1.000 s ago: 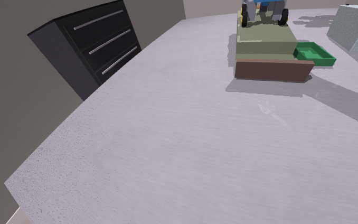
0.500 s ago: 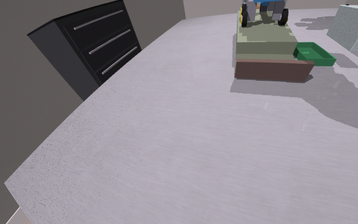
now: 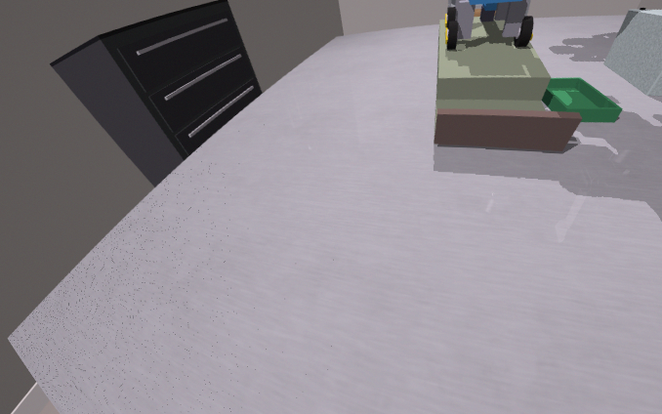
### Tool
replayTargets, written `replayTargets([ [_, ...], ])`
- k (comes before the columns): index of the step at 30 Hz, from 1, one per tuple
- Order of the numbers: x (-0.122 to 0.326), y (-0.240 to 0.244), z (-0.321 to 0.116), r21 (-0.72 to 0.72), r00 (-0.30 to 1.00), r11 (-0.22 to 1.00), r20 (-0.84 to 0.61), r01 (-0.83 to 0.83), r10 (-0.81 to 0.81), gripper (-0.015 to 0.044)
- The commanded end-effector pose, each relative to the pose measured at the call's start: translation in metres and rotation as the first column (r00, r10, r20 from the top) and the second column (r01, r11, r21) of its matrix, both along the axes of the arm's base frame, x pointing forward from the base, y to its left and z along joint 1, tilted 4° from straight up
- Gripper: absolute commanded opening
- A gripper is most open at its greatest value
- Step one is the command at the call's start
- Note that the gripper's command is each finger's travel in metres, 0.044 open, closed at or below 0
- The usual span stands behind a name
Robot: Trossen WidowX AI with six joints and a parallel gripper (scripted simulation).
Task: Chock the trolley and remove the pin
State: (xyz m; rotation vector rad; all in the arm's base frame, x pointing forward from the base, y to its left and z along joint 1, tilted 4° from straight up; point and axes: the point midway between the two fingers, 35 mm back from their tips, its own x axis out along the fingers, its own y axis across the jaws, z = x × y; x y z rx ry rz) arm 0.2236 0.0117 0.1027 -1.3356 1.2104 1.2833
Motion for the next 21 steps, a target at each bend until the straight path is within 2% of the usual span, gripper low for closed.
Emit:
replayTargets([
  [1,0.002,0.017,-0.002,0.005,1.0,1.0,0.002,0.002,-0.002,0.0],
  [21,0.006,0.086,-0.015,0.011,1.0,1.0,0.002,0.002,-0.002,0.0],
])
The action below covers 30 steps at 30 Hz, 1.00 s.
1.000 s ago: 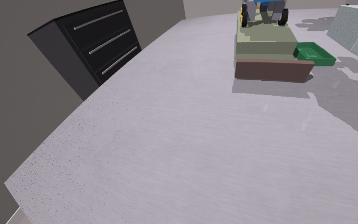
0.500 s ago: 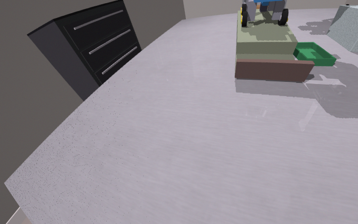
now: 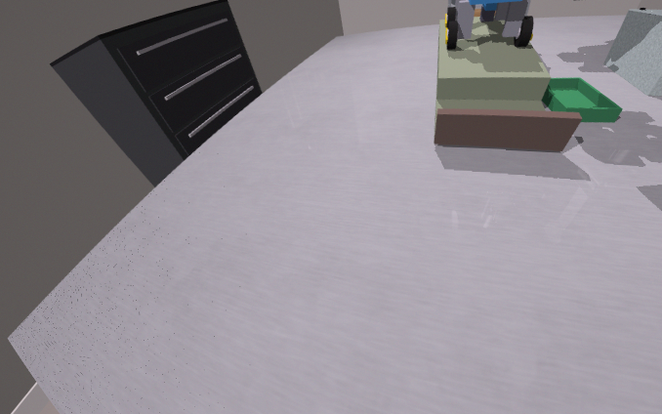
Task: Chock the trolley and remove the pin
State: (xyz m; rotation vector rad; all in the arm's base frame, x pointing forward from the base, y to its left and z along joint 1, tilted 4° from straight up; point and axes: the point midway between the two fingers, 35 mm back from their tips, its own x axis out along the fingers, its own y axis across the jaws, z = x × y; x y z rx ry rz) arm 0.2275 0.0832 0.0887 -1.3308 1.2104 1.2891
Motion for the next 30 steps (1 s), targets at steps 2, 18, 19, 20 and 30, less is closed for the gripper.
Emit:
replayTargets([
  [2,0.003,0.022,-0.002,0.008,1.0,1.0,0.007,0.002,-0.002,0.0],
  [18,0.01,0.077,-0.009,0.013,1.0,1.0,0.008,0.002,-0.002,0.0],
  [19,0.011,0.081,-0.009,0.013,1.0,1.0,0.008,0.002,-0.002,0.0],
  [20,0.011,0.084,-0.009,0.013,1.0,1.0,0.008,0.002,-0.002,0.0],
  [30,0.013,0.094,-0.009,0.004,0.984,0.984,-0.007,-0.181,0.181,0.0],
])
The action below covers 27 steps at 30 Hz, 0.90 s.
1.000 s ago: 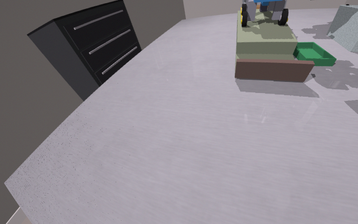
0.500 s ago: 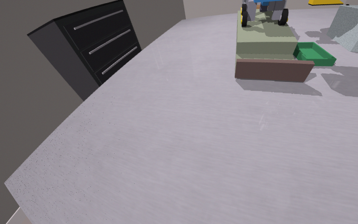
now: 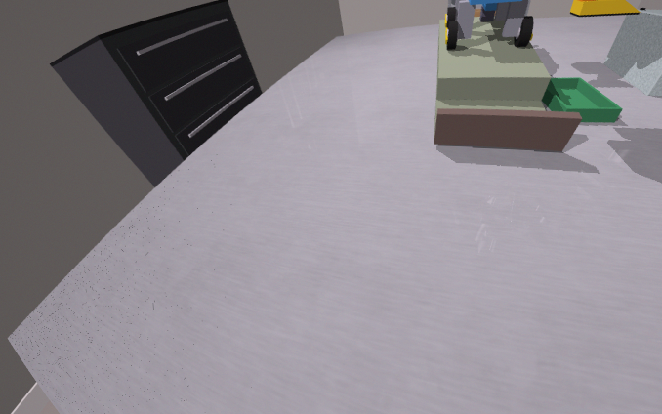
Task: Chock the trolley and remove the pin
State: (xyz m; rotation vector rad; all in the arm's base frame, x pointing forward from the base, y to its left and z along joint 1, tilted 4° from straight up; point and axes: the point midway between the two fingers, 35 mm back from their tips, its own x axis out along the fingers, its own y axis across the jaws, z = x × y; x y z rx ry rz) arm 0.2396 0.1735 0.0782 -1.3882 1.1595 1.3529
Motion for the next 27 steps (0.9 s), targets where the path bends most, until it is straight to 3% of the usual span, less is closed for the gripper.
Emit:
replayTargets([
  [1,0.0009,0.0033,0.001,-0.007,0.991,0.991,-0.008,-0.132,0.132,0.0],
  [13,0.0009,0.0047,0.0008,-0.018,0.847,0.848,-0.049,-0.53,0.529,0.0],
  [27,0.0005,0.0062,0.0007,-0.003,0.482,0.485,-0.101,-0.875,0.87,0.0],
])
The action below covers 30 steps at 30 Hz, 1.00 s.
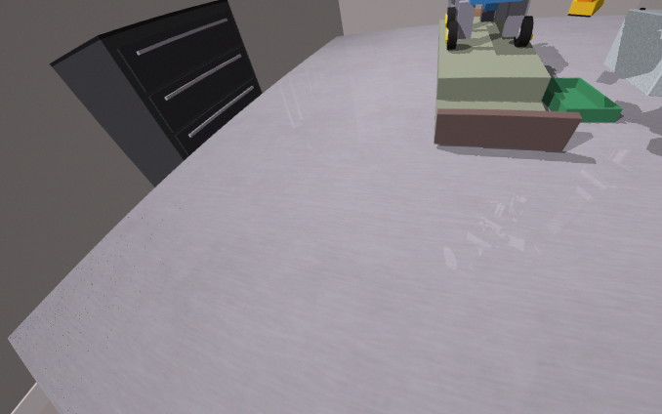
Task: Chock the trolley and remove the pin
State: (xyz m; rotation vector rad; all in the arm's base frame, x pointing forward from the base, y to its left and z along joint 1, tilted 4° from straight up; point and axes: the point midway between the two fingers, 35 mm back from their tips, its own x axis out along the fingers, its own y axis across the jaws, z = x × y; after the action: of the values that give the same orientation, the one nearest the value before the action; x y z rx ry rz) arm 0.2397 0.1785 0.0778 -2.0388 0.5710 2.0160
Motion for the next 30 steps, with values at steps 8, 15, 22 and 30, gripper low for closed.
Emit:
replayTargets([
  [8,0.0,0.002,0.001,-0.017,0.911,0.911,-0.048,-0.412,0.411,0.0],
  [15,0.0,0.002,0.001,-0.017,0.851,0.852,-0.066,-0.523,0.521,0.0],
  [22,0.006,0.004,0.0,-0.017,0.851,0.852,-0.065,-0.523,0.521,0.0],
  [30,0.024,0.008,-0.005,-0.017,0.851,0.852,-0.063,-0.523,0.521,0.0],
])
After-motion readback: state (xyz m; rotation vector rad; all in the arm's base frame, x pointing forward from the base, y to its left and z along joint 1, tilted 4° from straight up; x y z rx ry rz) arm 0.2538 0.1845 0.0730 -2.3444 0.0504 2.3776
